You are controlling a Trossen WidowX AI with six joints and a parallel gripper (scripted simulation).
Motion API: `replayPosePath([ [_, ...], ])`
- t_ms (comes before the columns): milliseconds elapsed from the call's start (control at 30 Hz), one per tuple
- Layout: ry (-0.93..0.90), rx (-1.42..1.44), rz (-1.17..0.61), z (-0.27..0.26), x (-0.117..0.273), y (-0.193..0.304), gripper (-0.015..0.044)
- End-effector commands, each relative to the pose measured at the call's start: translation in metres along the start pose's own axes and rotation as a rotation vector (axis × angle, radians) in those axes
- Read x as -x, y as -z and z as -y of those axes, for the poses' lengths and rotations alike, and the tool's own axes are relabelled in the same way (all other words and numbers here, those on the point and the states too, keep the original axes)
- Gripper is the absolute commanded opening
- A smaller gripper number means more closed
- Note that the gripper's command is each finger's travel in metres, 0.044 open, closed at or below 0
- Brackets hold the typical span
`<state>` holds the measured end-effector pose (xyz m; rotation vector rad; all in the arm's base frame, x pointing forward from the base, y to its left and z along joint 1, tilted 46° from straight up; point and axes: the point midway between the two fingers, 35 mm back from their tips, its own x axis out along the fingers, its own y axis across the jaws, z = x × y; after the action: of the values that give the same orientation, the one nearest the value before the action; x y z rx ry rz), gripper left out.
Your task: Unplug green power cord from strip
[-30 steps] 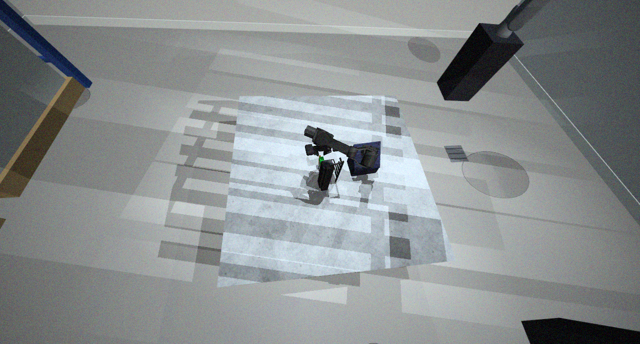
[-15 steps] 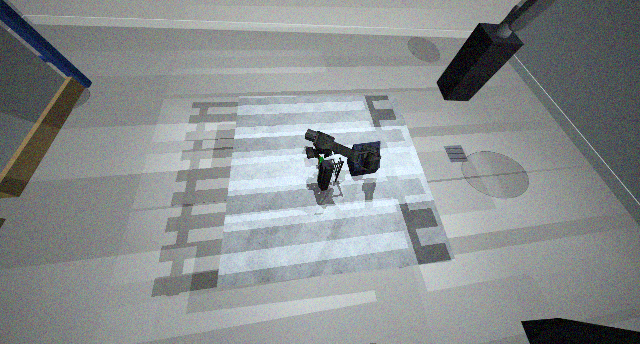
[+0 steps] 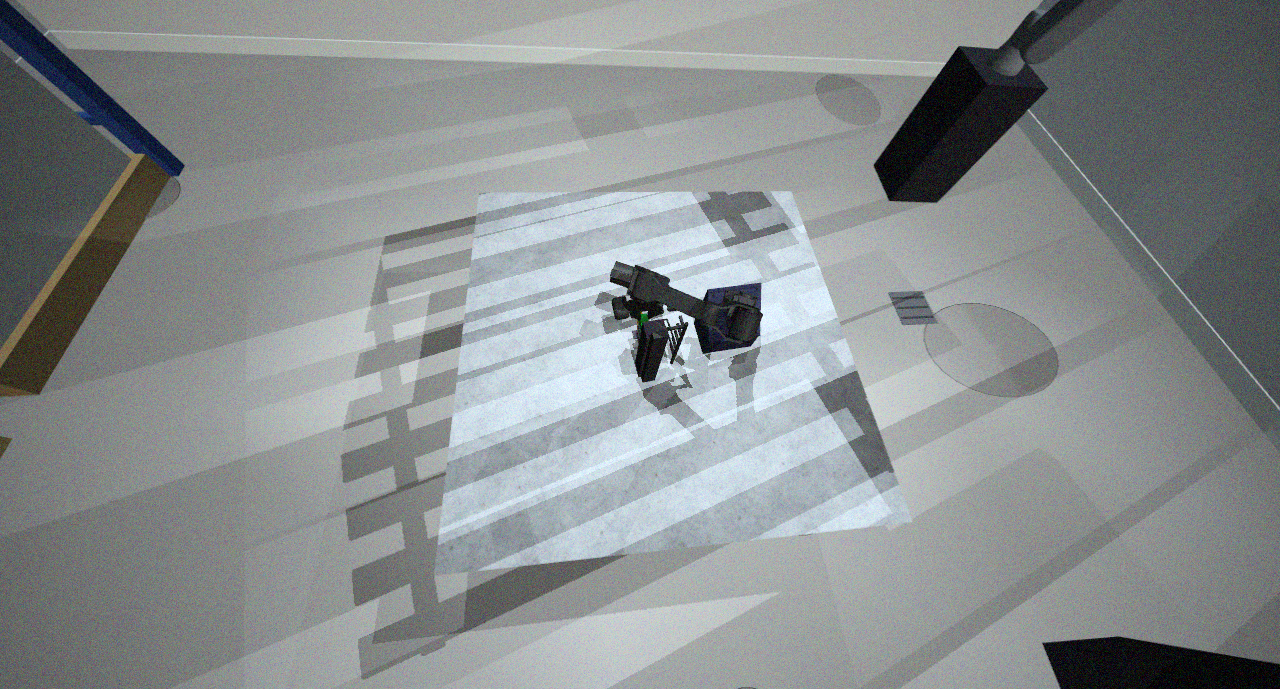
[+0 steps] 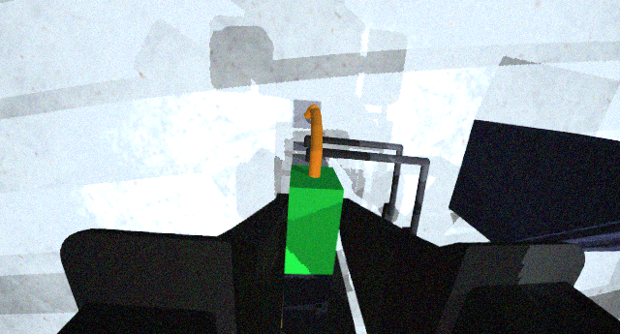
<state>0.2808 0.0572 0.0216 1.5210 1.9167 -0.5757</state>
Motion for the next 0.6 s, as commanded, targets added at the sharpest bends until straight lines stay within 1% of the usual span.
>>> replayPosePath([
  [0,0.0,0.0,0.0,0.0,0.0,0.0,0.0042],
  [200,0.0,0.0,0.0,0.0,0.0,0.0,0.0002],
  [567,0.0,-0.001,0.002,-0.002,0.001,-0.013,0.0],
])
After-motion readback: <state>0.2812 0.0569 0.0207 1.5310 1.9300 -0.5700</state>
